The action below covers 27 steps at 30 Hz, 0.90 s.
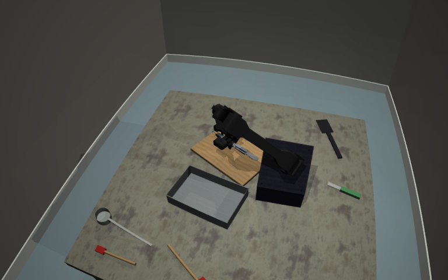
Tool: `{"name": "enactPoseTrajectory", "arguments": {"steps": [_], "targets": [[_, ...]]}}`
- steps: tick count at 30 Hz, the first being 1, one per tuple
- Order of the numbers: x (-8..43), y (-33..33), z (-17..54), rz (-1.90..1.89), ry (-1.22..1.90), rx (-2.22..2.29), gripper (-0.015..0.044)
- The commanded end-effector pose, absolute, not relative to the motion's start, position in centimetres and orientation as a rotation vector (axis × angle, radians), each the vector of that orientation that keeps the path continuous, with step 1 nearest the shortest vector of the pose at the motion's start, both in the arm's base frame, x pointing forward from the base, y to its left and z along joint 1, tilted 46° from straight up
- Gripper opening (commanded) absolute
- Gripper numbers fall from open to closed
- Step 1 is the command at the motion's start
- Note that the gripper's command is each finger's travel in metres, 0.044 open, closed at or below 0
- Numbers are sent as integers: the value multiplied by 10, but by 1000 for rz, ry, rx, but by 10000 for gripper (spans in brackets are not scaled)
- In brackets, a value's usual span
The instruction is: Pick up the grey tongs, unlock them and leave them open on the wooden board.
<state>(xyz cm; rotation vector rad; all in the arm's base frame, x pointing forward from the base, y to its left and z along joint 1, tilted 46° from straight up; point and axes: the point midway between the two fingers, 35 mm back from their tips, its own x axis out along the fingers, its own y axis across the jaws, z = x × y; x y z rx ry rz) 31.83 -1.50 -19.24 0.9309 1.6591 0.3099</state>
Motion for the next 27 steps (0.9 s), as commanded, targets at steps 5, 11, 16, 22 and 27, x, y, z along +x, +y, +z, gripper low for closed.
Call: {"name": "enactPoseTrajectory", "arguments": {"steps": [5, 11, 16, 22, 27], "targets": [[319, -15, -192, 310, 1659, 930, 113], [319, -15, -192, 310, 1659, 930, 270], [319, -15, -192, 310, 1659, 930, 401], [317, -16, -190, 309, 1659, 930, 440], [289, -37, -156, 296, 1659, 927, 440]]}}
